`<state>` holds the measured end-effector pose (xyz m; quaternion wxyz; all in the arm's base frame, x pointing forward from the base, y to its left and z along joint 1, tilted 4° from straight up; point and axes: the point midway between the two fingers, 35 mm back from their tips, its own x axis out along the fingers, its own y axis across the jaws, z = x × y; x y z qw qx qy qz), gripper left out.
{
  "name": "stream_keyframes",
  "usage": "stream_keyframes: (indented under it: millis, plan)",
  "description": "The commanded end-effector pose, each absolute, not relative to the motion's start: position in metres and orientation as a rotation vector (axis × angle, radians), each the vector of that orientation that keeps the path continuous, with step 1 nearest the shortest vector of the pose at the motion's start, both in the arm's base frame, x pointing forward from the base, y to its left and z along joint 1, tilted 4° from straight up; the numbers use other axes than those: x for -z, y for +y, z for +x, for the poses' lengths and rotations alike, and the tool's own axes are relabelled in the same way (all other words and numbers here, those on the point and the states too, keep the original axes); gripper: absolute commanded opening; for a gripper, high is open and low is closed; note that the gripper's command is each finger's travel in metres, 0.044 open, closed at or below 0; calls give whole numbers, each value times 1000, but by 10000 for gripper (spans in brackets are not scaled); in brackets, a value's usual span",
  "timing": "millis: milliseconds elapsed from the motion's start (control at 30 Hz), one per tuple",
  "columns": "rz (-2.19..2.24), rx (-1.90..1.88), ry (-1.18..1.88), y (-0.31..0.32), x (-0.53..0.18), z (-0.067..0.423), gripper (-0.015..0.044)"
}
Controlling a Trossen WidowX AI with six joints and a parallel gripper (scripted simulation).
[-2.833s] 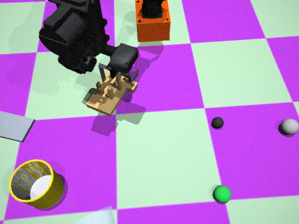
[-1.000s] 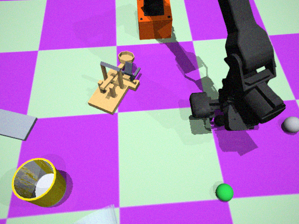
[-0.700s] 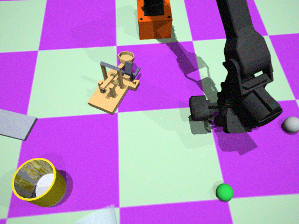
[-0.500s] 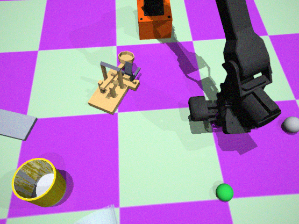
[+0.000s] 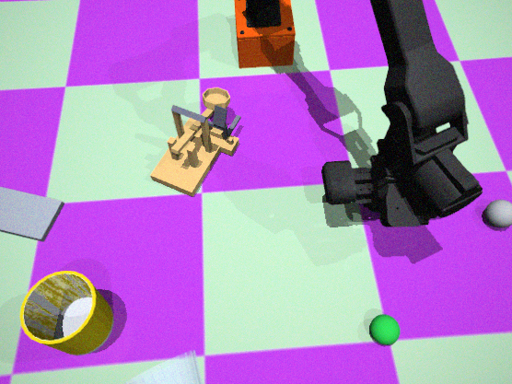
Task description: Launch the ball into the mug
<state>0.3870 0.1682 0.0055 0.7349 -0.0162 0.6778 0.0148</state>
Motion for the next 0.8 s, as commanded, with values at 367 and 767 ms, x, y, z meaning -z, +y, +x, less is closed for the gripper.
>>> stream_keyframes:
  millis: [367,767]
  plan:
    - [-29,-36,1470,159,-121,372,0]
    - [28,57,1534,83,-111,362,0]
